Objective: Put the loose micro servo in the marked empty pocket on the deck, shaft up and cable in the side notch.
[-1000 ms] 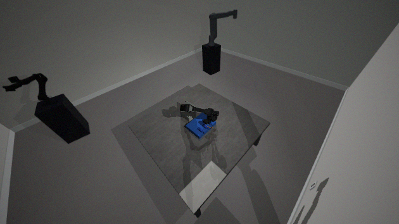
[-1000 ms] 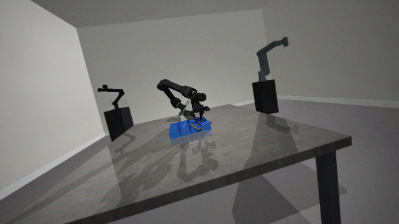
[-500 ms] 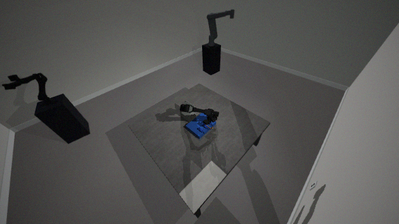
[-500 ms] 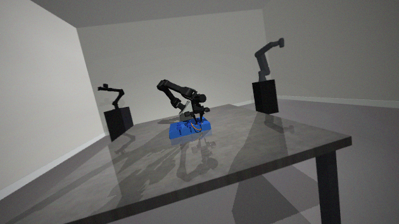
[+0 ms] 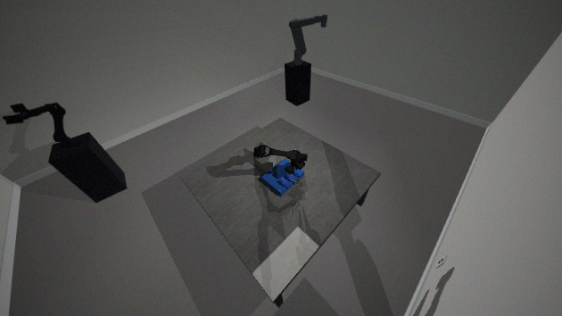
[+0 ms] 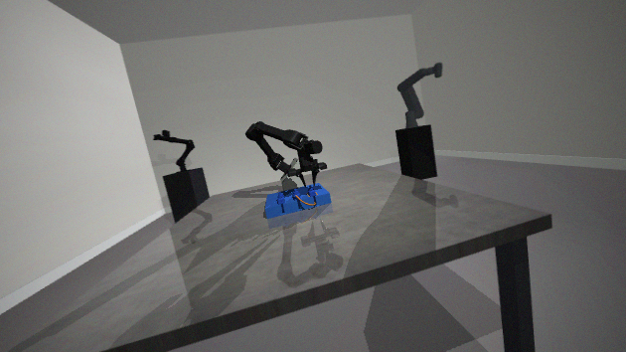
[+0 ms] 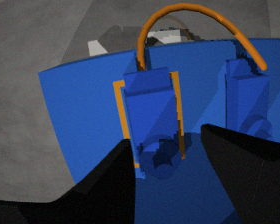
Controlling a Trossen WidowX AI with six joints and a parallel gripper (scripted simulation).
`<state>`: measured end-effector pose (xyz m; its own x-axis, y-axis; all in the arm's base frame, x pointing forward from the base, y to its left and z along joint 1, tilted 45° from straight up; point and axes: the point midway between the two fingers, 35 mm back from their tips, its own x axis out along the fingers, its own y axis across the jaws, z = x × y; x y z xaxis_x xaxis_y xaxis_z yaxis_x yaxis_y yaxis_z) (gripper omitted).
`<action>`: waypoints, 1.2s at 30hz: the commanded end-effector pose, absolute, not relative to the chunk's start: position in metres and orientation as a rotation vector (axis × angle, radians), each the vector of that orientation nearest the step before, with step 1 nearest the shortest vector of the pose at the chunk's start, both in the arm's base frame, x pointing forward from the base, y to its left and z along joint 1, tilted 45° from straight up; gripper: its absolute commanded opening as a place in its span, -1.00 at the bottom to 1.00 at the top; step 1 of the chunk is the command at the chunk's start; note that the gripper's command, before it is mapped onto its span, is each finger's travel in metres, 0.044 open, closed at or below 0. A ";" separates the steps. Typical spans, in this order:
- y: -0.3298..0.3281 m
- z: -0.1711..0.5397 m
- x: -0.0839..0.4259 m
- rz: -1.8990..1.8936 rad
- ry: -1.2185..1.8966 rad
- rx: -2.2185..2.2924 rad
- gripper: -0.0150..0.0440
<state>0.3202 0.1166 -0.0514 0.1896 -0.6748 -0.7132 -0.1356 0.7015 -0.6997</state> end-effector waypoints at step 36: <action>0.173 0.024 0.200 -0.426 1.357 -0.742 1.00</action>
<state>0.2002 0.1696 0.0220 0.1860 -0.6756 -0.7134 -0.1434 0.6997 -0.6999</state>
